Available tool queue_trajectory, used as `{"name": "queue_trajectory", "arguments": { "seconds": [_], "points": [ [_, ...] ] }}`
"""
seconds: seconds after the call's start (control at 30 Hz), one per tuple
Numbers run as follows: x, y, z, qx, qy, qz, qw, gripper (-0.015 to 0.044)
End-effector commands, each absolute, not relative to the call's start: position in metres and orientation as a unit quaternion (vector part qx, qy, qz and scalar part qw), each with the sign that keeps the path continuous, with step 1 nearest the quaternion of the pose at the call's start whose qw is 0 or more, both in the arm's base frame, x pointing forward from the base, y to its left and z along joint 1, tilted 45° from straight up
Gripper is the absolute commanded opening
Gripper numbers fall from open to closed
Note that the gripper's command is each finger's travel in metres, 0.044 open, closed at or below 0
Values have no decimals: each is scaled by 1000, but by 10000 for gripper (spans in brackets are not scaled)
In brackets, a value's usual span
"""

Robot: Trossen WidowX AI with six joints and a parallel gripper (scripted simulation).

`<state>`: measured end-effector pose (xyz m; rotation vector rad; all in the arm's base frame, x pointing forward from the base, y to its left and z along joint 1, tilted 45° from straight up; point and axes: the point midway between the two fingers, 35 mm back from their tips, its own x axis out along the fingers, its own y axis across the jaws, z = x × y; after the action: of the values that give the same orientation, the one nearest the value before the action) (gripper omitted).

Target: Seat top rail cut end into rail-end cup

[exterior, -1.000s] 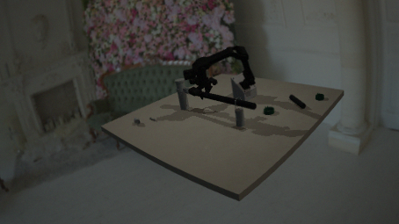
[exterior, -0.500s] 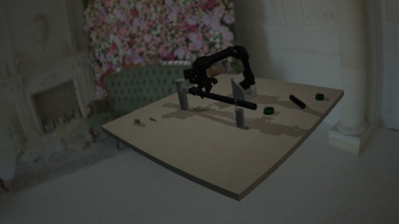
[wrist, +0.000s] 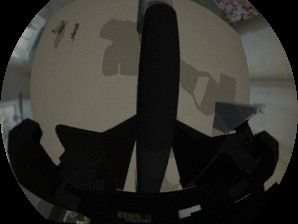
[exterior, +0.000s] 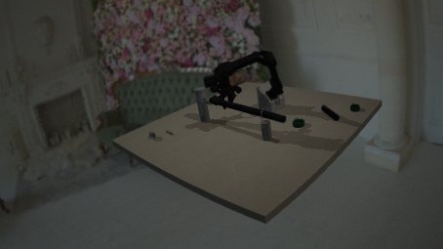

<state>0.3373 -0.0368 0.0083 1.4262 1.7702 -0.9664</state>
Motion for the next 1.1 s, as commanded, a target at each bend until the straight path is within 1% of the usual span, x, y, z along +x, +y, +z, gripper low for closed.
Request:
{"name": "queue_trajectory", "arguments": {
  "seconds": [0.0, 0.43, 1.07],
  "points": [
    [340, -40, 11, 549, 672, -368, 333, 0],
    [337, -51, -5, 545, 677, -370, 329, 0],
    [337, -52, -5, 545, 677, -370, 329, 0]
  ]
}}
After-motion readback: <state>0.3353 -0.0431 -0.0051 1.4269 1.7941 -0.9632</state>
